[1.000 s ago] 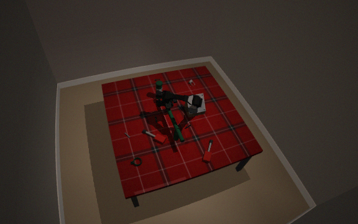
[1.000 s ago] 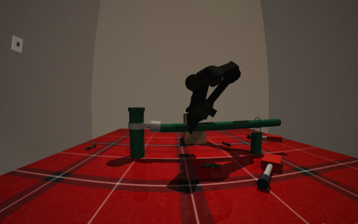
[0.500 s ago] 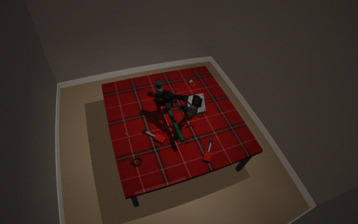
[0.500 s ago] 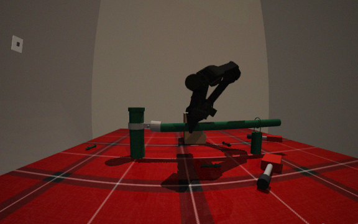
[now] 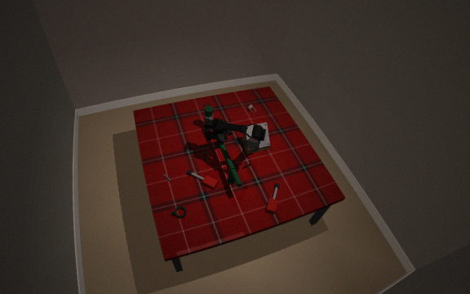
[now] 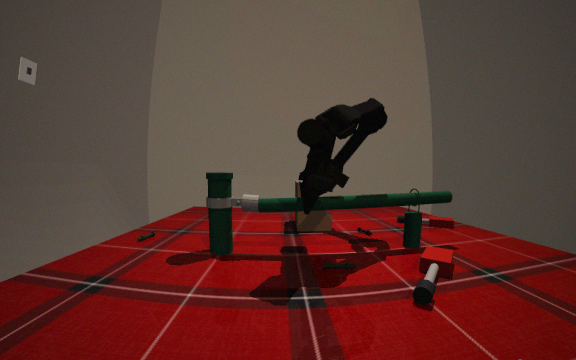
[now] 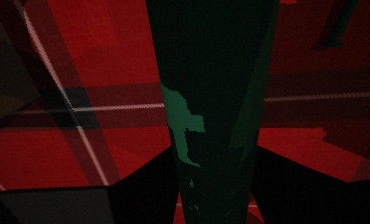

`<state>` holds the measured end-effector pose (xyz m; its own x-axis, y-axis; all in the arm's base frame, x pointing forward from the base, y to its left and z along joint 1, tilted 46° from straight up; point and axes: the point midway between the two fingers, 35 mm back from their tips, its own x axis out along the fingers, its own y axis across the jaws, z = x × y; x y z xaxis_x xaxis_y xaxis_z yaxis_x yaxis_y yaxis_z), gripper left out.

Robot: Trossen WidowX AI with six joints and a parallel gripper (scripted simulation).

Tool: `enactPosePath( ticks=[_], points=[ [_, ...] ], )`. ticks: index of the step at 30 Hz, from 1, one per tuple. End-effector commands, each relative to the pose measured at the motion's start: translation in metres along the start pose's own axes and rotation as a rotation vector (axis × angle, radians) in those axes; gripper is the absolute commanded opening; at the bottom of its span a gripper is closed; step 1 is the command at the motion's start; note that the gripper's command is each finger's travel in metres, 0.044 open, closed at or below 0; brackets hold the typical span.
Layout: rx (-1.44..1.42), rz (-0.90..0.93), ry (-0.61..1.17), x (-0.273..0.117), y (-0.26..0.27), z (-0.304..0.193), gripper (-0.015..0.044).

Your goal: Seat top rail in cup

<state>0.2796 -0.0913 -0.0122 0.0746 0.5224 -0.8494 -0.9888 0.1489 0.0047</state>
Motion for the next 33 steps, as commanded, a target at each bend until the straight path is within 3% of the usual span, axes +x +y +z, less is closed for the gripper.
enactPosePath(
  ticks=[1,33],
  points=[
    [0.001,-0.013,0.016,-0.0052,-0.0019,-0.0069,0.0000],
    [-0.001,0.002,-0.002,-0.0022,-0.0011,-0.0060,0.0000]
  ],
)
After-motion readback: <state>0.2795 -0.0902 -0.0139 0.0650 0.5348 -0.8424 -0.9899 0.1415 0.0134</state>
